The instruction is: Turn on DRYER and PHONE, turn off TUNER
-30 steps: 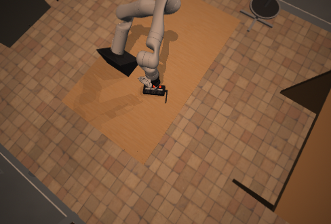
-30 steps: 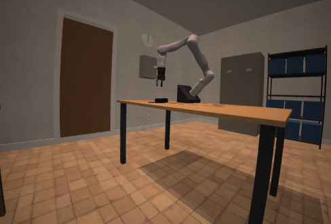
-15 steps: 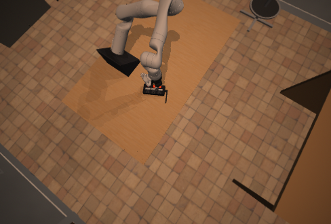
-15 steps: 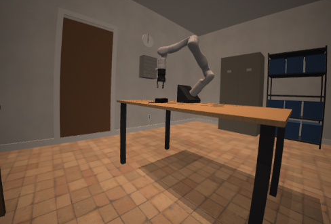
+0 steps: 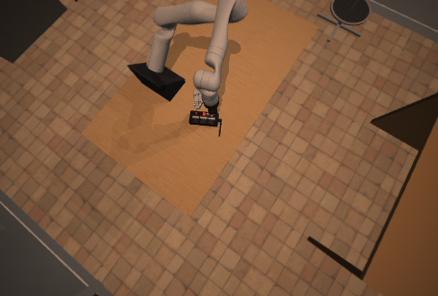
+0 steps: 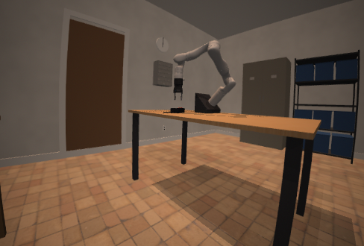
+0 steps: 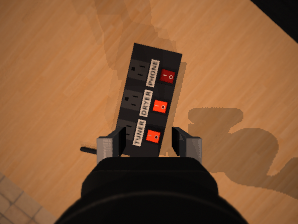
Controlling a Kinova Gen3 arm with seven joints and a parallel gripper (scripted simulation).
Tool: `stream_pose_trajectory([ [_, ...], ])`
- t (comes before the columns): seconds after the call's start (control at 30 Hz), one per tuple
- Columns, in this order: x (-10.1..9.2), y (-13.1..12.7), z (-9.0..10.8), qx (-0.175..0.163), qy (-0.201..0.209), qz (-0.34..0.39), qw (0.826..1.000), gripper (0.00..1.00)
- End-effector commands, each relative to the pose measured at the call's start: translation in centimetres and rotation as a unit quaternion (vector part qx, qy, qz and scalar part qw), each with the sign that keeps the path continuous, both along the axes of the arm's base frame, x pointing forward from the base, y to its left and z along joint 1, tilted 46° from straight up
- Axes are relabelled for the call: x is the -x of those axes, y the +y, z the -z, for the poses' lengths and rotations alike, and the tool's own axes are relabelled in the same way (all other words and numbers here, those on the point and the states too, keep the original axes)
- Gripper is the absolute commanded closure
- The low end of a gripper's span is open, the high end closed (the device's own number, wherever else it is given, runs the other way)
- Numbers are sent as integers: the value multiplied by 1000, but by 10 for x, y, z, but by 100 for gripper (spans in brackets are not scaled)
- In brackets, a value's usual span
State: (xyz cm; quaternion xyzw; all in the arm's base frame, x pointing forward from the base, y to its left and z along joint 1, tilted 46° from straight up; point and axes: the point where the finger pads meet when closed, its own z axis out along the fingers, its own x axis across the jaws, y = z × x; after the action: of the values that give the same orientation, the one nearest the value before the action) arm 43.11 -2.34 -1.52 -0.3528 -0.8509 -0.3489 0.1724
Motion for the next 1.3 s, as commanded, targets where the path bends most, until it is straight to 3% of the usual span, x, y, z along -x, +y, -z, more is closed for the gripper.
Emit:
stream_pose_trajectory([
  [0.0,0,10,-1,2,21,14,1000,0],
  [0.27,0,23,-1,7,71,64,995,0],
  [0.6,0,25,-2,8,81,74,994,0],
  [0.63,0,25,-2,8,81,74,994,100],
  [1.27,0,25,-2,8,81,74,994,100],
])
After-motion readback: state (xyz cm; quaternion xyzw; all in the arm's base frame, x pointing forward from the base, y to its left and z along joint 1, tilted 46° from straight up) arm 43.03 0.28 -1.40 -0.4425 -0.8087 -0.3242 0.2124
